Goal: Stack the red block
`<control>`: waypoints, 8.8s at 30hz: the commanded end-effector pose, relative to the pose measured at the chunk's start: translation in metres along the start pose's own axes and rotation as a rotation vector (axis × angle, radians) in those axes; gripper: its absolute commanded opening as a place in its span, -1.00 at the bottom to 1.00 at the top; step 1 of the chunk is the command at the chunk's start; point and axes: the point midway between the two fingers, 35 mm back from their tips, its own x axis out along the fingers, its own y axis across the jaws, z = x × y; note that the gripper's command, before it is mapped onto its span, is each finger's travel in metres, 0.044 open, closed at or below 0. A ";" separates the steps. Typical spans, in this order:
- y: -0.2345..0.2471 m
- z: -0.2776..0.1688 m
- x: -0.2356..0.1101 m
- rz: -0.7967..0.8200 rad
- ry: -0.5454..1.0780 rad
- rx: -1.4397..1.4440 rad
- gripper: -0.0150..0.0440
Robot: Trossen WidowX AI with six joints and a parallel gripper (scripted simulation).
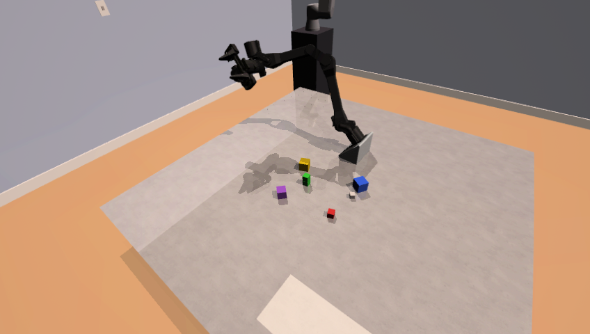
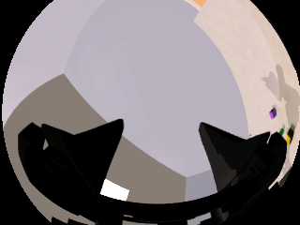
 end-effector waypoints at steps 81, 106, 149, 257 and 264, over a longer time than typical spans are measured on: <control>-0.617 -0.189 0.099 -1.929 1.145 -1.681 1.00; -0.646 -0.161 0.090 -1.931 1.143 -1.682 1.00; -0.639 -0.168 0.092 -1.930 1.144 -1.682 -0.49; -0.495 -0.089 0.016 -1.938 1.149 -1.683 -0.49; -0.495 -0.089 0.016 -1.938 1.149 -1.683 -0.49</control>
